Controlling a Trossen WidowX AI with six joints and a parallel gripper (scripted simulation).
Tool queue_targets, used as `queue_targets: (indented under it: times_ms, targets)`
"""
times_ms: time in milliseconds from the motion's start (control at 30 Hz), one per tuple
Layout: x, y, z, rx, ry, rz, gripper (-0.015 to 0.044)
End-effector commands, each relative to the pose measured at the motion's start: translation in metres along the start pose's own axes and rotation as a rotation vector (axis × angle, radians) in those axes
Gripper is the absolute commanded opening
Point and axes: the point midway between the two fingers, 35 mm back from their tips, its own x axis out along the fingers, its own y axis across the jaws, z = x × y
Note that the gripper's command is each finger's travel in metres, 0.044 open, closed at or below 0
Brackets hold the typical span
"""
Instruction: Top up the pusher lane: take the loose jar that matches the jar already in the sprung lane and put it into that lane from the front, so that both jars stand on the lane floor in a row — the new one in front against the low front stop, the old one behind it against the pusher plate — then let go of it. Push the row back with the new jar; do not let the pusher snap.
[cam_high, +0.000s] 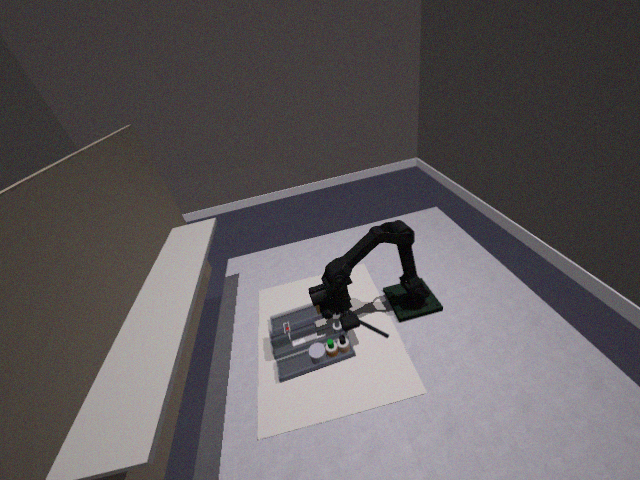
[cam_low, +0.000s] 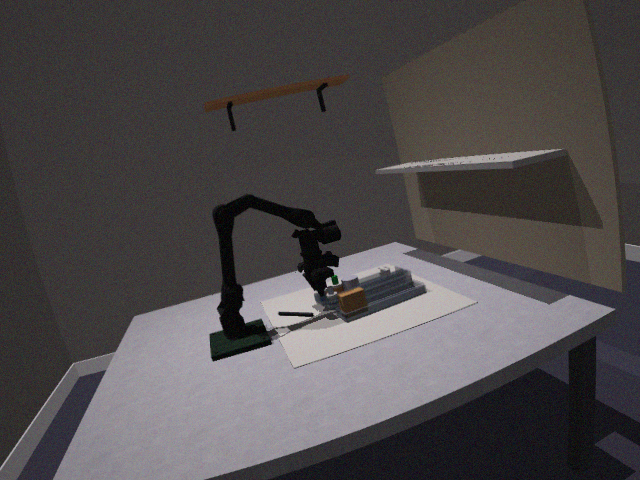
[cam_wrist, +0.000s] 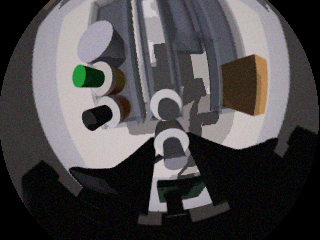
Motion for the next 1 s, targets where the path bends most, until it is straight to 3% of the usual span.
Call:
queue_targets:
  times_ms: [0,967]
  targets:
    - [-0.002,0.000,0.007,0.002,-0.019,0.000,0.0000]
    - [-0.002,0.000,0.019,0.002,-0.020,0.000,0.0000]
